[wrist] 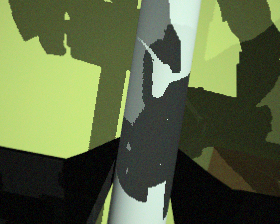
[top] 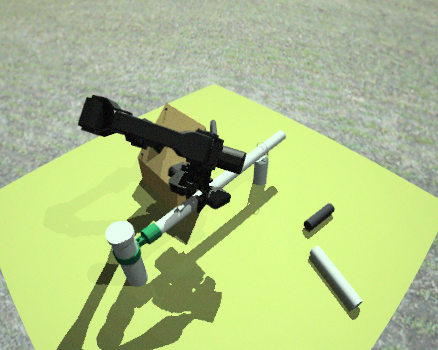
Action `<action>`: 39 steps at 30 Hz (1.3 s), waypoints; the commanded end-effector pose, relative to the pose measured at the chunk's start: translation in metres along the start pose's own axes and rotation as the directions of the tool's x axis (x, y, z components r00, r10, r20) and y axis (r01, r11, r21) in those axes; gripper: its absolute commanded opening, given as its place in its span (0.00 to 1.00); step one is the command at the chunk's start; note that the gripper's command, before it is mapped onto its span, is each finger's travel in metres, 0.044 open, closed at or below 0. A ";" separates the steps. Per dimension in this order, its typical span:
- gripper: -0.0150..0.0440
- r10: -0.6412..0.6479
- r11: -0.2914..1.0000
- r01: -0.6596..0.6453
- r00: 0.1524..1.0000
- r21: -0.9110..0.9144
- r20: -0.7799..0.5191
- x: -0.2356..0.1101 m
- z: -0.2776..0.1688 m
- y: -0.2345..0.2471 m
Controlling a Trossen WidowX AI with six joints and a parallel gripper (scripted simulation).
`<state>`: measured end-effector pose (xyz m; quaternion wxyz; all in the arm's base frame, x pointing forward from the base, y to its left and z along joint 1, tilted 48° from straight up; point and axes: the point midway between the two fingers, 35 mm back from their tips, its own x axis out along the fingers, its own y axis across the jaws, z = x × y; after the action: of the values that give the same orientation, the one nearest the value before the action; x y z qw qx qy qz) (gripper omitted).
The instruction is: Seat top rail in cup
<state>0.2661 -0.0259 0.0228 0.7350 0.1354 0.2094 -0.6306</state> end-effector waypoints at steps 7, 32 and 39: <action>0.25 0.009 1.000 -0.009 1.000 -0.003 0.016 -0.001 0.004 0.001; 0.25 0.000 1.000 0.000 1.000 0.000 0.000 0.000 0.000 0.000; 0.25 0.000 1.000 0.000 1.000 -0.001 0.002 -0.001 0.001 0.000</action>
<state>0.2659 -0.0259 0.0226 0.7345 0.1356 0.2103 -0.6308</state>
